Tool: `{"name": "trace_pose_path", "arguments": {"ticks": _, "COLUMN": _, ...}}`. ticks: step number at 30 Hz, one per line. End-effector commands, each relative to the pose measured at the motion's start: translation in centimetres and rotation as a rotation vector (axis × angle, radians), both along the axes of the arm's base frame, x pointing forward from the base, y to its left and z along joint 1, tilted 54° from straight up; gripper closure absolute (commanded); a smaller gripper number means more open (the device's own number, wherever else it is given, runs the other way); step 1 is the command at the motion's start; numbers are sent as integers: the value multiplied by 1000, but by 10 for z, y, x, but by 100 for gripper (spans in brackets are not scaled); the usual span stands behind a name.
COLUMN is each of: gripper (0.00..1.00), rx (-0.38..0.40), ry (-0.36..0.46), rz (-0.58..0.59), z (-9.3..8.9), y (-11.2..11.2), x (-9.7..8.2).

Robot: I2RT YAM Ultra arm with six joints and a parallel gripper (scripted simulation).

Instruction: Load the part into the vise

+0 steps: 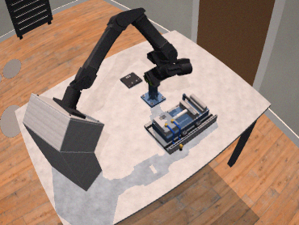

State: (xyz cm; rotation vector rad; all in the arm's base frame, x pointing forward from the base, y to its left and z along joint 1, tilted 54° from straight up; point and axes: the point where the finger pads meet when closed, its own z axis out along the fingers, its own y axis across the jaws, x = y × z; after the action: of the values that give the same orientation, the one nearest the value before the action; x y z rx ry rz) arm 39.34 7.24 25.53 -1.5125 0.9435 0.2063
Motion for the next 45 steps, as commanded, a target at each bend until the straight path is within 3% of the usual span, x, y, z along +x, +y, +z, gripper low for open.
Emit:
{"name": "trace_pose_path", "arguments": {"ticks": 1, "gripper": 100, "rx": 12, "ry": -32, "rz": -8, "z": 17, "y": -7, "x": -9}}
{"name": "trace_pose_path", "arguments": {"ticks": 45, "gripper": 100, "rx": 6, "ry": -49, "rz": -9, "z": 33, "y": -14, "x": -23}}
